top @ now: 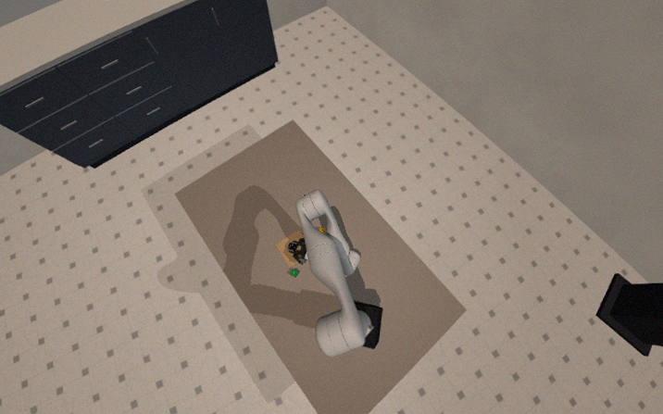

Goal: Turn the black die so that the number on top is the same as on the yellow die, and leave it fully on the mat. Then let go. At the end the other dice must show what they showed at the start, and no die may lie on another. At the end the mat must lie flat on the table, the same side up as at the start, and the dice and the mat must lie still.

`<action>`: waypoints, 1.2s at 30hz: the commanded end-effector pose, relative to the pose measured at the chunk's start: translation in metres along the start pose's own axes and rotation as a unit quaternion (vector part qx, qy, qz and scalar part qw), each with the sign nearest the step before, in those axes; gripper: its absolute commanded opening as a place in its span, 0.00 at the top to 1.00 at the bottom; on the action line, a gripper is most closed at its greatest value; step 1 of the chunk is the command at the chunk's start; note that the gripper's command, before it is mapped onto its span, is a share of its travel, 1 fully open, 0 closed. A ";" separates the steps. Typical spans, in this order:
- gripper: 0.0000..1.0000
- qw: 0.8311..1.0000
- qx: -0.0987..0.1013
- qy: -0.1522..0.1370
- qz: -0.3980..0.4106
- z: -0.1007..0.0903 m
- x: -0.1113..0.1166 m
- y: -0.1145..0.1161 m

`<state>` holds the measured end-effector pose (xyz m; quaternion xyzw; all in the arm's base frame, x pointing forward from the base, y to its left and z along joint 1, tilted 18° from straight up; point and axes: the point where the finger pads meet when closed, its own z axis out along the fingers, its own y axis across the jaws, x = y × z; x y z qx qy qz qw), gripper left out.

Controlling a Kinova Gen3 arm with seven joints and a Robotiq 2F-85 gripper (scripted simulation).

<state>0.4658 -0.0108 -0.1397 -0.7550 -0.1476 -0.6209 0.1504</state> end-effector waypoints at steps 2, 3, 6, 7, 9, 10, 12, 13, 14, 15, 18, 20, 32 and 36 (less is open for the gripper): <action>0.66 1.000 0.000 0.000 0.000 0.000 0.001 0.000; 0.62 1.000 0.000 0.000 0.000 0.000 0.001 0.000; 0.62 1.000 0.000 0.000 0.000 0.000 0.001 0.000; 0.62 1.000 0.000 0.000 0.000 0.000 0.001 0.000; 0.58 1.000 0.000 0.000 0.000 0.000 0.001 0.000; 0.58 1.000 0.000 0.000 0.000 0.000 0.001 0.000; 0.54 1.000 0.000 0.000 0.000 0.000 0.001 0.000; 0.54 1.000 0.000 0.000 0.000 0.000 0.001 0.000; 0.54 1.000 0.000 0.000 0.000 0.000 0.001 0.000; 0.54 1.000 0.000 0.000 0.000 0.000 0.001 0.000; 0.54 1.000 0.000 0.000 0.000 0.000 0.001 0.000; 0.54 1.000 0.000 0.000 0.000 0.000 0.001 0.000; 0.54 1.000 0.000 0.000 0.000 0.000 0.001 0.000; 0.54 1.000 0.000 0.000 0.000 0.000 0.001 0.000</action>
